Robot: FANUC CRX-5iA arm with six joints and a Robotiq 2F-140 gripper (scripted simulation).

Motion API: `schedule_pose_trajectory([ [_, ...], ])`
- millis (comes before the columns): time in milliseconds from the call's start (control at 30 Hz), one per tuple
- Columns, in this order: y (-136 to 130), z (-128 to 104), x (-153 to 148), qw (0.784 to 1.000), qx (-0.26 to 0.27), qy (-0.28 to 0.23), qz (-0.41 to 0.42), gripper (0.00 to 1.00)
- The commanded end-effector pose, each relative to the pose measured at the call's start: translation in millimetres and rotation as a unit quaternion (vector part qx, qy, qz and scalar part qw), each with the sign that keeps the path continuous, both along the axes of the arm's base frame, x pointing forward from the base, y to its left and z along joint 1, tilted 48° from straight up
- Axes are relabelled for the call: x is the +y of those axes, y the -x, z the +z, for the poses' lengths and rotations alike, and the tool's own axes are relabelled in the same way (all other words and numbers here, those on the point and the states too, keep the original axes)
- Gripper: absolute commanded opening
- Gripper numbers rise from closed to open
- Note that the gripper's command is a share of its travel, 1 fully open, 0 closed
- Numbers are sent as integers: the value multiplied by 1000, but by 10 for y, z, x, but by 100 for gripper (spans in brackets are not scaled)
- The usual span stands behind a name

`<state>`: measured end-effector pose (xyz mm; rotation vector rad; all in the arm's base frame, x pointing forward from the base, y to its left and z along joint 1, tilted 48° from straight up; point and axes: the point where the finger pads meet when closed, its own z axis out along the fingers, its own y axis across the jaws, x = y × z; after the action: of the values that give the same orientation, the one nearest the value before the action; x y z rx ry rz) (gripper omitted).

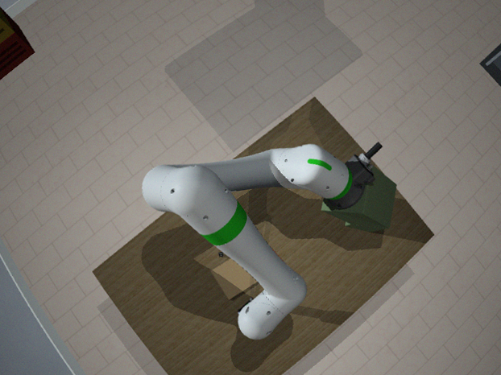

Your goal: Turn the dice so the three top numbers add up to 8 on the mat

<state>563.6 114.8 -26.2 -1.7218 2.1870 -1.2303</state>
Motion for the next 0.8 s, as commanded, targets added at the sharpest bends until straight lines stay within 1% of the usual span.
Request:
schedule_pose_trajectory([
  [0,43,55,45,1000,0,0,0,7],
  [133,167,212,168,1000,0,0,0,7],
  [200,167,212,168,1000,0,0,0,7],
  [400,402,510,401,1000,0,0,0,7],
  [500,482,612,481,1000,0,0,0,7],
  [600,515,654,514,1000,0,0,0,7],
  [767,518,658,517,1000,0,0,0,7],
])
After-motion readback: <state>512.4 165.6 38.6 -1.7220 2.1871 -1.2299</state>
